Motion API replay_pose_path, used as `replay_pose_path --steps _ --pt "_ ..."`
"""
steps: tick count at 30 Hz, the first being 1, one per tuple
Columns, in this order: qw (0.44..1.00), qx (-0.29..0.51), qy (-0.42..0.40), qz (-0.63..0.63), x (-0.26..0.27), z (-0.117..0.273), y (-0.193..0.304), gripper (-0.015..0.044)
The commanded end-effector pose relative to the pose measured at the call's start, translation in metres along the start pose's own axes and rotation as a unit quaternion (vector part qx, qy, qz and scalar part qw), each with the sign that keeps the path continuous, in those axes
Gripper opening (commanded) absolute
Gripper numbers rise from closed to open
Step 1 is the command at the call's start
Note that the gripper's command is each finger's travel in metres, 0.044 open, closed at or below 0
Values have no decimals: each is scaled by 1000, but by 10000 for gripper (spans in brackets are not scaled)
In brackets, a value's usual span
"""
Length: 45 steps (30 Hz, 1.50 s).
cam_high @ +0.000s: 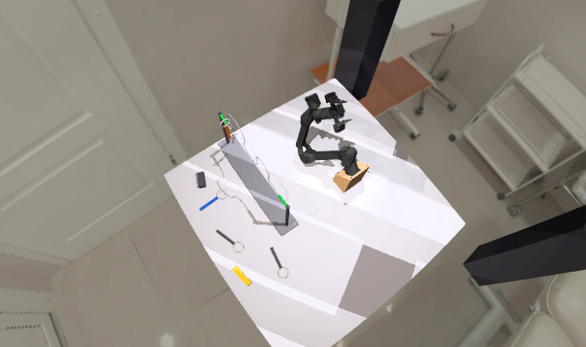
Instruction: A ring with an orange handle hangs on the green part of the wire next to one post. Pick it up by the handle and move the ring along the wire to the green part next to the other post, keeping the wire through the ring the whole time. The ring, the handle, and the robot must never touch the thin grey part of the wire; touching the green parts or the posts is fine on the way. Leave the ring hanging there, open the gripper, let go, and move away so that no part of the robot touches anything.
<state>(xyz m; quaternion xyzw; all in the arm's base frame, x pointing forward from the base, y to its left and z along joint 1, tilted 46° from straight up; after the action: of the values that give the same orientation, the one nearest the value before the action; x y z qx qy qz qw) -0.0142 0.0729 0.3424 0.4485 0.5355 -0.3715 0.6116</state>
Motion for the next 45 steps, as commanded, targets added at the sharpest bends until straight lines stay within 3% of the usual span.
replay_pose_path --steps 1,9,33,45 --pt "1000 1 0 0 0 0 0 374" --pt "998 55 -6 -35 -17 -14 7 164" --pt "952 265 6 -154 -67 -67 92 160" --pt "906 373 42 -196 -79 -58 162 160"
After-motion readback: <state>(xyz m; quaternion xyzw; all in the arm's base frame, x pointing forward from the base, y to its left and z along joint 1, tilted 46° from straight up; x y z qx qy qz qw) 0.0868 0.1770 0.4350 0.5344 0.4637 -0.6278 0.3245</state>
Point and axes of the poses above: the point midway between the two fingers, 35 mm back from their tips, its own z axis back along the fingers, its own x axis across the jaws, y = z × x, the point moved 2 cm from there along z, back along the fingers
